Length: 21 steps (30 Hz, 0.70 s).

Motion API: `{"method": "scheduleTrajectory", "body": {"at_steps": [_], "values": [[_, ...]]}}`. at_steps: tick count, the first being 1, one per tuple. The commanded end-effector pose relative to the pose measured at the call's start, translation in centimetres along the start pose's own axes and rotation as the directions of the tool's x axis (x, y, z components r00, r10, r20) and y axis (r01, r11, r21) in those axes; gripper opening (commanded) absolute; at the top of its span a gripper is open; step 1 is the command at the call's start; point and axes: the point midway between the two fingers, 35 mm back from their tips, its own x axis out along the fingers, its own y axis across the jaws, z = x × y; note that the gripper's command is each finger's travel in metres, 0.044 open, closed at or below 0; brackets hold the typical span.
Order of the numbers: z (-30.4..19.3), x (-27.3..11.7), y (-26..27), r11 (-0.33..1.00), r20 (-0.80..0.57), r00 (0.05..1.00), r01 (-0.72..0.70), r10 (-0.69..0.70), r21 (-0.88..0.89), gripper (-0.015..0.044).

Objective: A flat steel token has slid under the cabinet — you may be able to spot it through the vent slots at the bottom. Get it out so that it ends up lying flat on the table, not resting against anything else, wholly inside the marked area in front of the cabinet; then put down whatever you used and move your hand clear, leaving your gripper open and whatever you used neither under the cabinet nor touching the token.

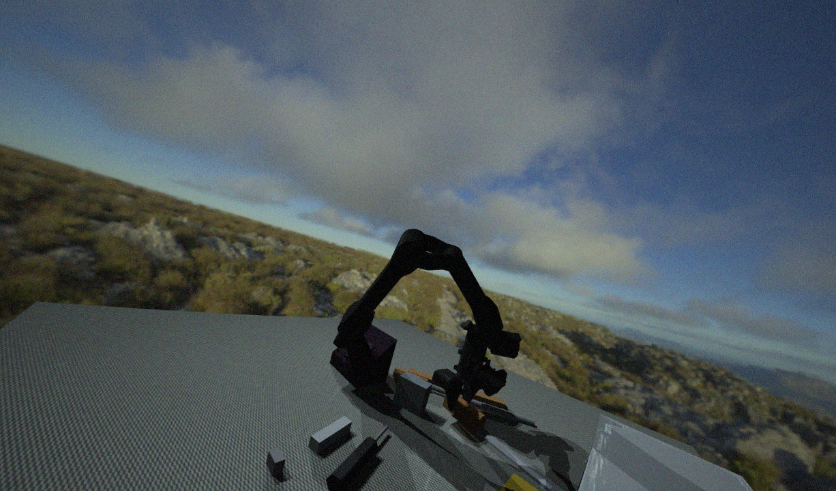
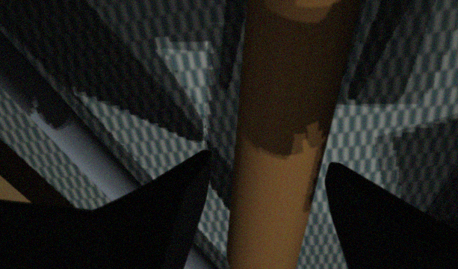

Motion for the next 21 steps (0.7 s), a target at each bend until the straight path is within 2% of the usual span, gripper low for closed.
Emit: {"method": "scheduleTrajectory", "body": {"at_steps": [1,17,21], "values": [[-0.01,0.06,0.00,1.000,-0.001,1.000,-0.002,0.002,0.000,0.0270],[-0.42,0.50,-0.06,1.000,-0.001,1.000,-0.002,0.002,-0.002,0.0270],[-0.03,0.21,0.10,1.000,0.004,1.000,-0.007,0.007,0.006,0.0165]]}}
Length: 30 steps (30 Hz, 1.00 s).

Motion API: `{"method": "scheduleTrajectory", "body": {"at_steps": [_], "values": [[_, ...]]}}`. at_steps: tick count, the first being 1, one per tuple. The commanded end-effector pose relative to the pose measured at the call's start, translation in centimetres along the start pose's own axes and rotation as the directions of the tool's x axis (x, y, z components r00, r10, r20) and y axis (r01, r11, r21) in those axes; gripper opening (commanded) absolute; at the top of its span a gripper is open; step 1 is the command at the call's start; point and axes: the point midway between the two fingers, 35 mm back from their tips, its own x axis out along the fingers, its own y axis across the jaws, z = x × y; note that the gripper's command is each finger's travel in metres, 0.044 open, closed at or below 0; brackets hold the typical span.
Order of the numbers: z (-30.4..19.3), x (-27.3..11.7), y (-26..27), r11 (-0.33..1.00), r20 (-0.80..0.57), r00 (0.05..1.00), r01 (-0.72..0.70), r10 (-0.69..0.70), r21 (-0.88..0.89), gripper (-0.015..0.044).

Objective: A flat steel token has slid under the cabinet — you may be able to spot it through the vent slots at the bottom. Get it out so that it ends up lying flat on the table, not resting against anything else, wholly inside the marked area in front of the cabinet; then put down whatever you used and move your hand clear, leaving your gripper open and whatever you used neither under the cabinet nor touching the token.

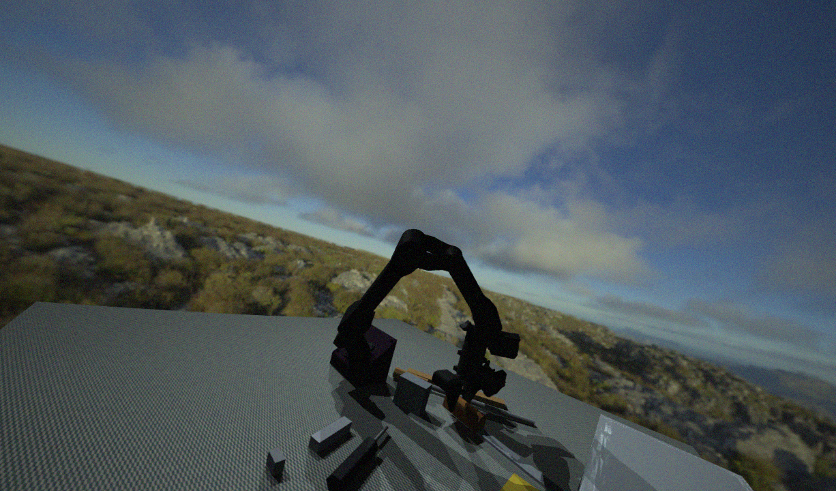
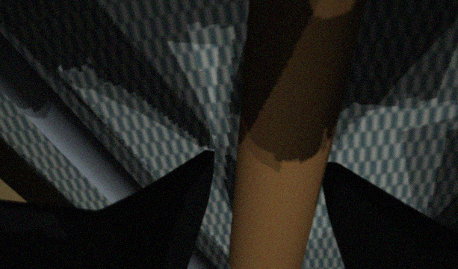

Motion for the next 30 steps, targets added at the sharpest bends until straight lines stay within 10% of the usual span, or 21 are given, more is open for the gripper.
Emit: {"method": "scheduleTrajectory", "body": {"at_steps": [1,13,30], "values": [[0.0,0.0,0.0,1.000,0.000,1.000,0.000,0.000,0.000,0.0139],[0.0,0.0,0.0,1.000,0.000,1.000,0.000,0.000,0.000,0.0000],[-1.3,-0.2,0.1,1.000,-0.004,1.000,0.002,-0.002,-0.003,0.0000]]}}
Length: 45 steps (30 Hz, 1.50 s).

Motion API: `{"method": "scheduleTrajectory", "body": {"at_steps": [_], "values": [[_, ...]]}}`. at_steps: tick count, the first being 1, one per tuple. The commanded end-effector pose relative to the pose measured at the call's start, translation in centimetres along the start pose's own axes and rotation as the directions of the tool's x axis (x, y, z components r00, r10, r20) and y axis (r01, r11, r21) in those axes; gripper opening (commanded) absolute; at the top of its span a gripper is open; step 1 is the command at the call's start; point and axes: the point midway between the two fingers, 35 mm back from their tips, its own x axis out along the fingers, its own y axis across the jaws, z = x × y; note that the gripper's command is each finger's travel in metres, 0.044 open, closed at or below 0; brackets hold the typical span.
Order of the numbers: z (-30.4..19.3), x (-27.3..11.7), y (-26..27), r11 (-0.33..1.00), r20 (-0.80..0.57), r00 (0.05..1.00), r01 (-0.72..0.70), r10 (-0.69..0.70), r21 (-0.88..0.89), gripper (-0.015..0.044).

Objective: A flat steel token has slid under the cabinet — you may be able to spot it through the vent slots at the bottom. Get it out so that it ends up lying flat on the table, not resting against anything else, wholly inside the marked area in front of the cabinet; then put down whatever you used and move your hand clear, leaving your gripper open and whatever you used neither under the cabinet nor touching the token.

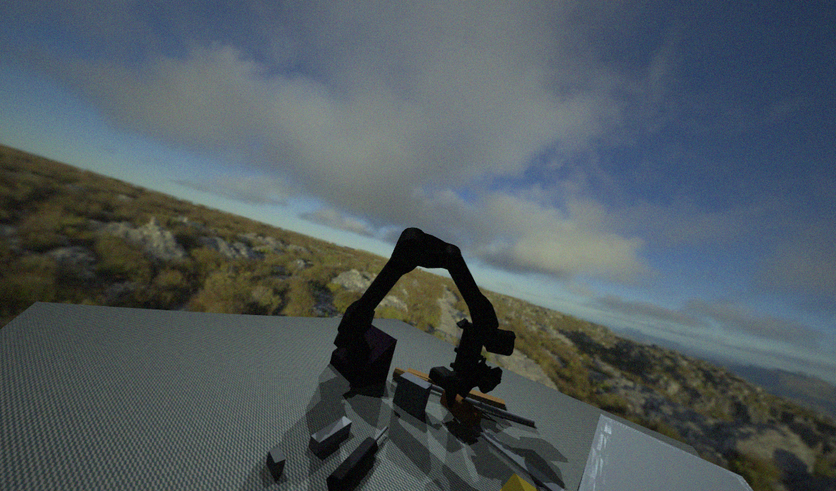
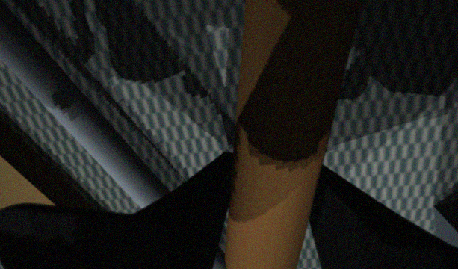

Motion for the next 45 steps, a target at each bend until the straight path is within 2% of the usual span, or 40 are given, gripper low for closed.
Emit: {"method": "scheduleTrajectory", "body": {"at_steps": [1,45], "values": [[0.1,0.0,0.0,1.000,0.000,1.000,0.001,-0.001,0.000,0.0000],[6.5,0.0,0.0,1.000,0.002,1.000,0.004,-0.004,0.000,0.0000]]}}
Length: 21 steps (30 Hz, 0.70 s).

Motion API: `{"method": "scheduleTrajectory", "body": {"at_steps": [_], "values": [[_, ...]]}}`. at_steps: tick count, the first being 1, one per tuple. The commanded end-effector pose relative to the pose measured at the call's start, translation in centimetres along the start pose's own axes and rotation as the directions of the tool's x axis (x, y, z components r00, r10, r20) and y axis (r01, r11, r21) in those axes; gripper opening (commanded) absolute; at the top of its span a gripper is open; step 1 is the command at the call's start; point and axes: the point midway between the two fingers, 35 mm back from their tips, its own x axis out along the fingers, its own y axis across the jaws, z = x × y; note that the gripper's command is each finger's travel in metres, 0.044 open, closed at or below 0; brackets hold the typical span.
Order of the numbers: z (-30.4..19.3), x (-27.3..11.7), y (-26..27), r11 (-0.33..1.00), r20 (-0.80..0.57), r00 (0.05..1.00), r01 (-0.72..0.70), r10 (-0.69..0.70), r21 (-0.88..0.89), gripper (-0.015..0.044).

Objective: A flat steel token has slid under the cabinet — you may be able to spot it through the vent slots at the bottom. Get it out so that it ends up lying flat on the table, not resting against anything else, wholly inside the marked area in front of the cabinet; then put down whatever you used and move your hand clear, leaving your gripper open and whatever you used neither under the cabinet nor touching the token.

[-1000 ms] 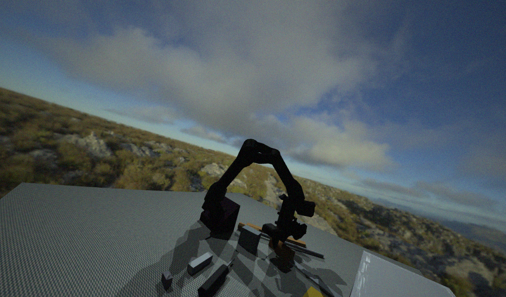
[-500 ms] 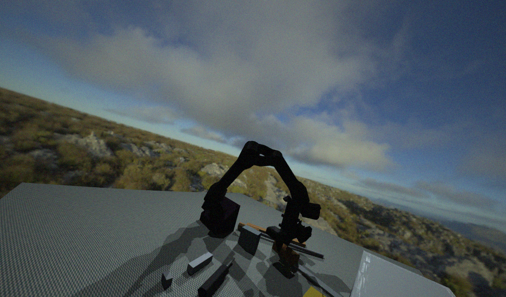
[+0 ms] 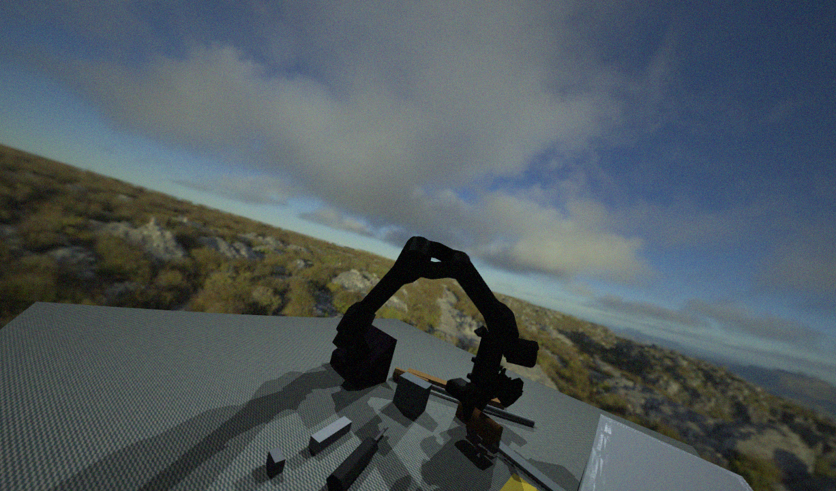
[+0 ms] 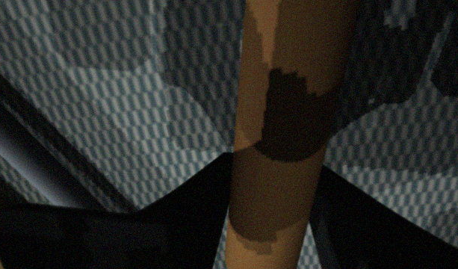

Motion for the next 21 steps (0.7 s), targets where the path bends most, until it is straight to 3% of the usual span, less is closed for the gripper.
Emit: {"method": "scheduleTrajectory", "body": {"at_steps": [1,21], "values": [[0.9,0.0,0.1,1.000,-0.001,1.000,-0.005,0.005,0.002,0.0000],[3.3,-0.1,0.1,1.000,0.000,1.000,-0.004,0.004,0.003,0.0000]]}}
